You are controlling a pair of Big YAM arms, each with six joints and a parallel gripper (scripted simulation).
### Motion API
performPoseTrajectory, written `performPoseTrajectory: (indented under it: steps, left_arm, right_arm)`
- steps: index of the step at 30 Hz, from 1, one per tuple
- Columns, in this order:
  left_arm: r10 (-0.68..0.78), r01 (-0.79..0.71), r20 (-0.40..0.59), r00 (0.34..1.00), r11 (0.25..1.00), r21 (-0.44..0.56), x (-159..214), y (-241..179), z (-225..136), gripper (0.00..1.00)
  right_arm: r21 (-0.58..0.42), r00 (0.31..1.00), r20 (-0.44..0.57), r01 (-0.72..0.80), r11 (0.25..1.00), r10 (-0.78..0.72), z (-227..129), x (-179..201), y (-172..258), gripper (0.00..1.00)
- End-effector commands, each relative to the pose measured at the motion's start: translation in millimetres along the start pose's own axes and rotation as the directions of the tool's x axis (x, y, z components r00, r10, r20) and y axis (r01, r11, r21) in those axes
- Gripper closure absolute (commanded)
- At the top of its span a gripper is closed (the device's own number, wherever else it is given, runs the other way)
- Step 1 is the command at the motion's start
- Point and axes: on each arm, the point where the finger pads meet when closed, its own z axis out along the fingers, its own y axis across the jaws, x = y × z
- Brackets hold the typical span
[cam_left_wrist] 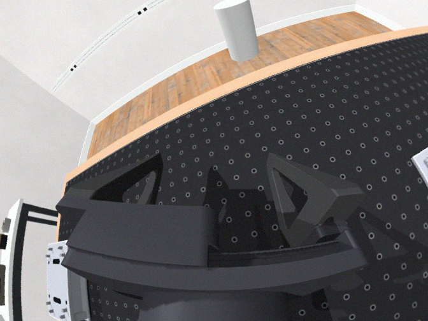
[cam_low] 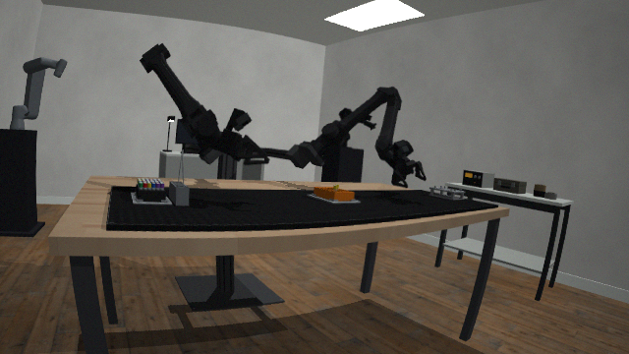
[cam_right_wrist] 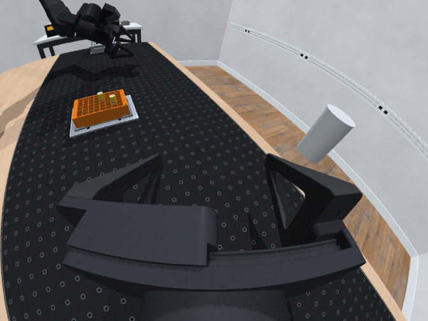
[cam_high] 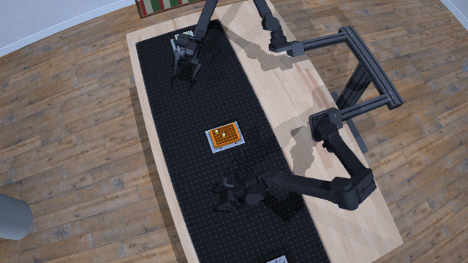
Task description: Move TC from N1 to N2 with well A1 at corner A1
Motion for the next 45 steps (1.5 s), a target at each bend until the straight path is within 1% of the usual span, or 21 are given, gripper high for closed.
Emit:
performPoseTrajectory:
  steps: [1, 5, 10, 12, 14, 17, 18, 22, 24, 27, 29, 30, 31, 37, 44, 45]
  left_arm:
    - [-0.28, 0.265, -0.093, 0.956, 0.953, -0.145, 26, 87, -10, 0.0]
    - [-0.403, 0.364, -0.14, 0.904, 0.9, -0.238, 46, 130, -18, 0.0]
    - [-0.565, 0.479, -0.177, 0.806, 0.798, -0.365, 72, 188, -28, 0.0]
    - [-0.565, 0.479, -0.177, 0.806, 0.798, -0.365, 72, 188, -28, 0.0]
    - [-0.649, 0.535, -0.18, 0.739, 0.729, -0.428, 85, 216, -34, 0.0]
    - [-0.734, 0.574, -0.184, 0.654, 0.639, -0.512, 103, 255, -42, 0.0]
    - [-0.75, 0.577, -0.185, 0.635, 0.619, -0.532, 107, 264, -44, 0.0]
    - [-0.808, 0.583, -0.201, 0.554, 0.549, -0.599, 127, 293, -46, 0.0]
    - [-0.823, 0.581, -0.217, 0.525, 0.533, -0.615, 136, 296, -43, 0.0]
    - [-0.838, 0.576, -0.218, 0.5, 0.51, -0.639, 142, 310, -45, 0.0]
    - [-0.838, 0.576, -0.218, 0.5, 0.51, -0.639, 142, 310, -45, 0.0]
    - [-0.841, 0.574, -0.219, 0.495, 0.506, -0.644, 143, 313, -46, 0.0]
    - [-0.842, 0.571, -0.22, 0.492, 0.503, -0.648, 144, 316, -47, 0.0]
    - [-0.836, 0.559, -0.227, 0.5, 0.512, -0.652, 142, 324, -46, 0.0]
    - [-0.836, 0.558, -0.227, 0.499, 0.511, -0.654, 144, 325, -47, 0.0]
    - [-0.836, 0.558, -0.227, 0.499, 0.511, -0.654, 144, 325, -47, 0.0]
  right_arm:
    - [-0.002, 1.0, 0.026, -0.017, 1.0, 0.017, 53, -44, -17, 0.0]
    - [-0.018, 0.999, 0.026, -0.03, 0.999, 0.03, 84, -68, -12, 0.0]
    - [-0.038, 0.998, 0.027, -0.051, 0.998, 0.052, 128, -106, 1, 0.0]
    - [-0.038, 0.998, 0.027, -0.051, 0.998, 0.052, 128, -106, 1, 0.0]
    - [-0.049, 0.997, 0.028, -0.071, 0.996, 0.072, 152, -127, 12, 0.0]
    - [-0.063, 0.996, 0.029, -0.088, 0.994, 0.09, 186, -161, 32, 0.0]
    - [-0.074, 0.995, 0.024, -0.095, 0.993, 0.097, 195, -168, 44, 0.0]
    - [-0.084, 0.994, 0.025, -0.106, 0.991, 0.109, 224, -198, 67, 0.0]
    - [-0.088, 0.993, 0.026, -0.113, 0.99, 0.116, 240, -216, 83, 0.0]
    - [-0.095, 0.992, 0.028, -0.124, 0.988, 0.127, 262, -242, 109, 0.0]
    - [-0.095, 0.992, 0.028, -0.124, 0.988, 0.127, 262, -242, 109, 0.0]
    - [-0.091, 0.99, 0.04, -0.13, 0.987, 0.134, 278, -265, 123, 0.0]
    - [-0.102, 0.989, 0.033, -0.138, 0.985, 0.142, 288, -275, 146, 0.0]
    - [-0.104, 0.987, 0.05, -0.149, 0.983, 0.154, 318, -320, 197, 0.0]
    - [-0.106, 0.987, 0.069, -0.141, 0.984, 0.148, 347, -368, 279, 0.0]
    - [-0.106, 0.987, 0.069, -0.141, 0.984, 0.148, 347, -368, 279, 0.0]
